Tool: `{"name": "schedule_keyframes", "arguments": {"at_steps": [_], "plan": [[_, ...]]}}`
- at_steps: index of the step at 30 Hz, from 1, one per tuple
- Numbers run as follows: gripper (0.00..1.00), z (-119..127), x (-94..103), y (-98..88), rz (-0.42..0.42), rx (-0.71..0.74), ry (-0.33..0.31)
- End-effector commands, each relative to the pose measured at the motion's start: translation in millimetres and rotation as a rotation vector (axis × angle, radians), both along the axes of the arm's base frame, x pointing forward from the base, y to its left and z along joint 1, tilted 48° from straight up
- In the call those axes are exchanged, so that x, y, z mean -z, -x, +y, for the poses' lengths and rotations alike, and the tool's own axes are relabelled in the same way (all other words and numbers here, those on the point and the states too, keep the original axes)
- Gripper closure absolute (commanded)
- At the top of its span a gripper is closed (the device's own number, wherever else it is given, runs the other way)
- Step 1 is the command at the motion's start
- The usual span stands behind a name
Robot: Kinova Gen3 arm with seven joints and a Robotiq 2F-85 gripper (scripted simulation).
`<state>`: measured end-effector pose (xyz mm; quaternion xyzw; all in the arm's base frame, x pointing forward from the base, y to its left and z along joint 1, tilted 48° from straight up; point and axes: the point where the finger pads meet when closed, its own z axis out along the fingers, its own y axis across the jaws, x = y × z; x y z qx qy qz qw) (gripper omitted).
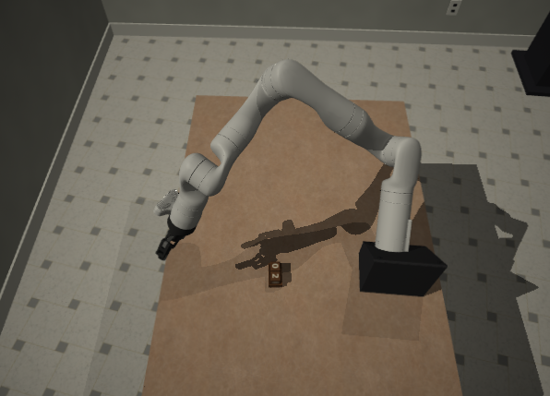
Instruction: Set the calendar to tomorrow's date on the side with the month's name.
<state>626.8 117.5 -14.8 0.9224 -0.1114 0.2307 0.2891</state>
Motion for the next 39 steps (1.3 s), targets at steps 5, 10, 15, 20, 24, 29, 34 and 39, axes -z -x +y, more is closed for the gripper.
{"name": "schedule_keyframes", "arguments": {"at_steps": [5,10,15,20,24,29,34,39], "plan": [[0.00,1,-0.9,-0.4,-0.002,-0.002,-0.001],[0.00,1,-0.9,-0.4,-0.002,-0.002,-0.001],[0.00,1,-0.9,-0.4,-0.002,-0.002,-0.001],[0.00,1,0.2,3.8,0.007,-0.002,0.001],[0.00,0,8.2,39.9,0.083,-0.007,0.021],[0.00,-10,16.8,135.8,0.280,-0.028,0.085],[0.00,-22,12.4,199.5,0.410,-0.048,0.140],[0.00,-42,-3.0,270.9,0.558,-0.077,0.215]]}}
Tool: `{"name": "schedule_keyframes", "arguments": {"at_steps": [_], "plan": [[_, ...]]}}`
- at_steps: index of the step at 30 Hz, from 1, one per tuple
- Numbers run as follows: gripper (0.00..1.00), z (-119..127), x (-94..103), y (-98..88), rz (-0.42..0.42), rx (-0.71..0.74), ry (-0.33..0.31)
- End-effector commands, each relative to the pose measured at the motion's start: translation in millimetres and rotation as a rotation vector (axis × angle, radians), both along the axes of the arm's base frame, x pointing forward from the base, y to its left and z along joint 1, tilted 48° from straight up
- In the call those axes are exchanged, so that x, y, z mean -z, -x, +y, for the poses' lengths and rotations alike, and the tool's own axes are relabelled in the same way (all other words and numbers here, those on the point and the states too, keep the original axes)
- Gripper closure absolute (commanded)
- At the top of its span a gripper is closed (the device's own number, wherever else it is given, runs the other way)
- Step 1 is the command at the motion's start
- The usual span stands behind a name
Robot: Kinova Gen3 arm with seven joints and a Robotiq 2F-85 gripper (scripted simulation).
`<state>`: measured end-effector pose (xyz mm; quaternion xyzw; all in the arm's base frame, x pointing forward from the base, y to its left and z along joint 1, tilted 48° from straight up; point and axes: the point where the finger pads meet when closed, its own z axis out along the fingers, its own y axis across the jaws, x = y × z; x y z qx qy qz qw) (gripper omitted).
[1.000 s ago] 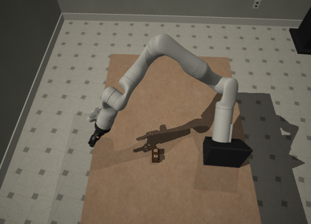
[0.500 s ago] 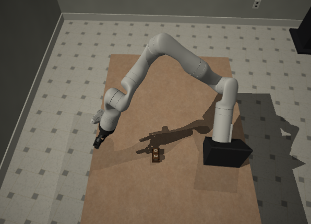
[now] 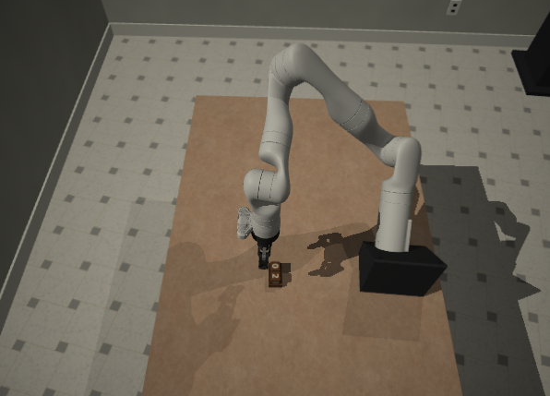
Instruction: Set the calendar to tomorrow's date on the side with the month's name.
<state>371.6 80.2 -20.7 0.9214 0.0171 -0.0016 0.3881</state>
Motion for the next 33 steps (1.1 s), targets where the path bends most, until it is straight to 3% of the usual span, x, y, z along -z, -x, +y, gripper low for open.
{"name": "schedule_keyframes", "arguments": {"at_steps": [1,4,21,33], "plan": [[0.00,-7.2,-11.0,22.6,0.043,-0.025,0.025],[0.00,-10.2,-13.7,30.6,0.060,-0.030,0.034],[0.00,-10.4,-13.6,30.9,0.057,-0.027,0.034],[0.00,-12.6,-10.9,31.9,-0.008,0.039,0.036]]}}
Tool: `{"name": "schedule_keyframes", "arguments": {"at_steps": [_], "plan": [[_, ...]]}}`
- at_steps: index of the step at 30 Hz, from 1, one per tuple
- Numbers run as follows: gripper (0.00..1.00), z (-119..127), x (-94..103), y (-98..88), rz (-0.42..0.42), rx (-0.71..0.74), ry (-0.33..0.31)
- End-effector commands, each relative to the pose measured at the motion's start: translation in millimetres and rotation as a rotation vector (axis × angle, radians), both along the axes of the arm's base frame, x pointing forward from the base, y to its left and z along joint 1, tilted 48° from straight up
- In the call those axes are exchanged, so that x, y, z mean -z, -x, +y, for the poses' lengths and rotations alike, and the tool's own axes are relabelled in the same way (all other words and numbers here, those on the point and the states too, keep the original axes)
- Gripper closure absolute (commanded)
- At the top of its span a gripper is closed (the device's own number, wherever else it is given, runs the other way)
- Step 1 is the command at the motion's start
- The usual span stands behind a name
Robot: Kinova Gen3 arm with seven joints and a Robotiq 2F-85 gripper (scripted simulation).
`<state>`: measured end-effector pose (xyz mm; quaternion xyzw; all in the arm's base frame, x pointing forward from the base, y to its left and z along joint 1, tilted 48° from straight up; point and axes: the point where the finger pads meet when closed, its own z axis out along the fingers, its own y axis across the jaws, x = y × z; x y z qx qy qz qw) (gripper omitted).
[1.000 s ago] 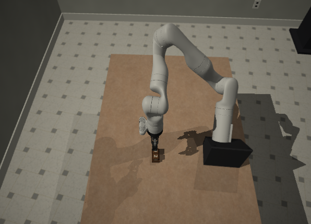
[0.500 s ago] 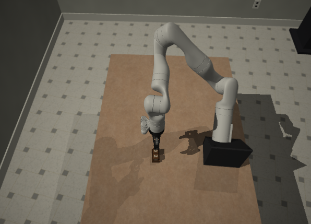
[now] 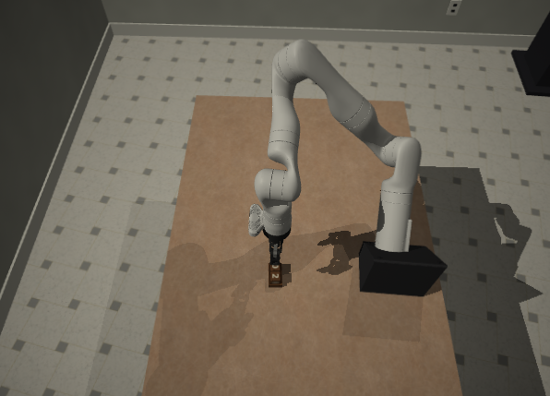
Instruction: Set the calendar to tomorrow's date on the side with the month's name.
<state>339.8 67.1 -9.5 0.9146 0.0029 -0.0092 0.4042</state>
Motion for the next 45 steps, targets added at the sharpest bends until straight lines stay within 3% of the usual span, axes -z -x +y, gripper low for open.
{"name": "schedule_keyframes", "arguments": {"at_steps": [1,11,13,28,30,38,45], "plan": [[0.00,0,0.9,0.4,-0.024,0.020,0.001],[0.00,-6,8.1,2.6,-0.220,0.206,0.008],[0.00,-6,8.1,2.6,-0.220,0.206,0.008],[0.00,-19,20.3,3.0,-0.652,0.601,0.020],[0.00,-19,20.3,3.0,-0.652,0.601,0.020],[0.00,-25,24.5,0.9,-0.868,0.792,0.020],[0.00,-29,26.7,-1.2,-1.004,0.911,0.018]]}}
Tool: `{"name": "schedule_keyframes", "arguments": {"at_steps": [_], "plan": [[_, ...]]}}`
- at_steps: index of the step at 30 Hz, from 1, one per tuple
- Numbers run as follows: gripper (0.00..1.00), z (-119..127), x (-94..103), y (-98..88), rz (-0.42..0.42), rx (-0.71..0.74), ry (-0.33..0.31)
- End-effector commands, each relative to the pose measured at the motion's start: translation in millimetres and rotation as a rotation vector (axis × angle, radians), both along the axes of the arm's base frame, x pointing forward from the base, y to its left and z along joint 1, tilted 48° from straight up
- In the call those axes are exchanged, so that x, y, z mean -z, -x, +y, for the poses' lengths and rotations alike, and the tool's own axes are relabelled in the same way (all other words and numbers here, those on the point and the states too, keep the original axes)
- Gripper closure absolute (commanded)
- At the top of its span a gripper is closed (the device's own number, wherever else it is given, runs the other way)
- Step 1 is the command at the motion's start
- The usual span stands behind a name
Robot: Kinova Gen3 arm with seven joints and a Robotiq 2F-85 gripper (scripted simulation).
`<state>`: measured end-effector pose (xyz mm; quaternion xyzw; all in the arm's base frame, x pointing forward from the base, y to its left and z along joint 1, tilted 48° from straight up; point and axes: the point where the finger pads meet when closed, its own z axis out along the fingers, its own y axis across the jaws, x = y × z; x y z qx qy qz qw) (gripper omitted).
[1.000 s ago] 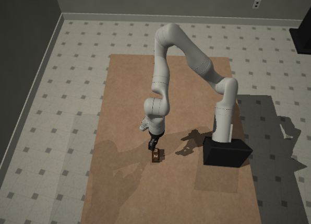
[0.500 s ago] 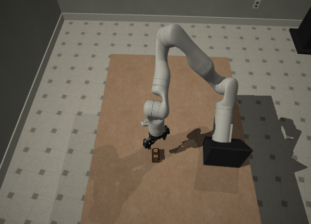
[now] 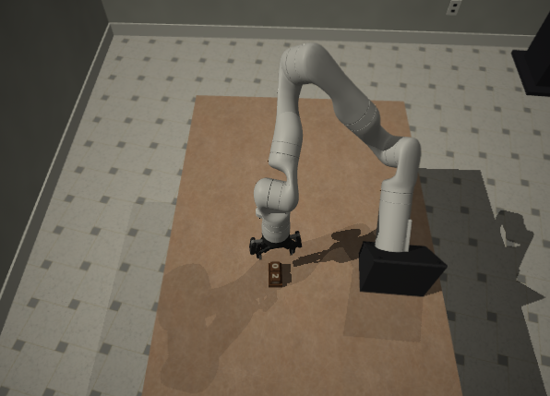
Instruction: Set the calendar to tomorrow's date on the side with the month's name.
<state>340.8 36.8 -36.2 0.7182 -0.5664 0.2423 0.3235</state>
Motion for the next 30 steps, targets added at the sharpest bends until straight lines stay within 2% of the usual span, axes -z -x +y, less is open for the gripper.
{"name": "schedule_keyframes", "arguments": {"at_steps": [1,10,20,21,30], "plan": [[0.00,1.5,0.0,-0.2,-0.016,0.006,0.001],[0.00,-0.5,1.0,-1.7,-0.095,0.074,0.001],[0.00,-0.8,1.2,-2.0,-0.110,0.086,0.001],[0.54,-0.8,1.2,-2.0,-0.110,0.086,0.001],[0.54,-0.8,1.2,-2.0,-0.110,0.086,0.001]]}}
